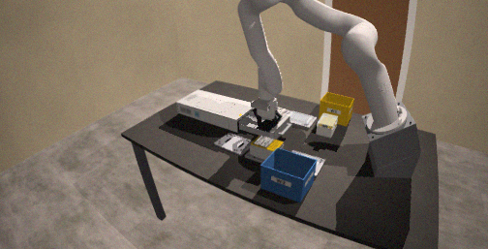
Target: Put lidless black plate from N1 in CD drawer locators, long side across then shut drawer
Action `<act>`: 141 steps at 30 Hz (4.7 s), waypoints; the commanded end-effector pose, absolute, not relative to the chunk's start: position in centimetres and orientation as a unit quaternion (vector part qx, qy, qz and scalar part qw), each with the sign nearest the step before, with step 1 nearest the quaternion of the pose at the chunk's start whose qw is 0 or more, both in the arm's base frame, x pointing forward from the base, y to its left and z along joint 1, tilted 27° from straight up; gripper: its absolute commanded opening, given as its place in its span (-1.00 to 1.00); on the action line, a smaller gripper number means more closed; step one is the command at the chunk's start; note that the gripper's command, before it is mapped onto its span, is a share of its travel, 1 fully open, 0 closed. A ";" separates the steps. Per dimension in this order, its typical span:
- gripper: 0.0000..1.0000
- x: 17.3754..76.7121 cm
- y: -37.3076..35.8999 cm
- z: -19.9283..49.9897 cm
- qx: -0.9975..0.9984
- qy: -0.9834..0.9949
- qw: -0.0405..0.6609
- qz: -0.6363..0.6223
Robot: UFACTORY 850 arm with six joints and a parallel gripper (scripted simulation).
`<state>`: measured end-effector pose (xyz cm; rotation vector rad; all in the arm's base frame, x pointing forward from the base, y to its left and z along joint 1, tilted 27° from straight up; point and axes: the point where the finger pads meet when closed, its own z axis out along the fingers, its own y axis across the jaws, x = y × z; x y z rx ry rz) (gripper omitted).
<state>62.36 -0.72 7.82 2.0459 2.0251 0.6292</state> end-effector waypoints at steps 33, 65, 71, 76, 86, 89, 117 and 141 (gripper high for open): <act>-1.00 62.4 -0.7 7.9 0.691 0.684 0.098 0.213; 1.00 62.5 -0.7 7.8 0.691 0.684 0.098 0.213; 1.00 62.5 -0.7 7.8 0.691 0.684 0.098 0.213; 1.00 62.5 -0.7 7.8 0.691 0.684 0.098 0.213; 1.00 62.5 -0.7 7.8 0.691 0.684 0.098 0.213; 1.00 62.5 -0.7 7.8 0.691 0.684 0.098 0.213; 1.00 60.9 -1.3 11.0 0.691 0.684 0.098 0.213; 1.00 59.5 -1.8 14.0 0.691 0.684 0.098 0.213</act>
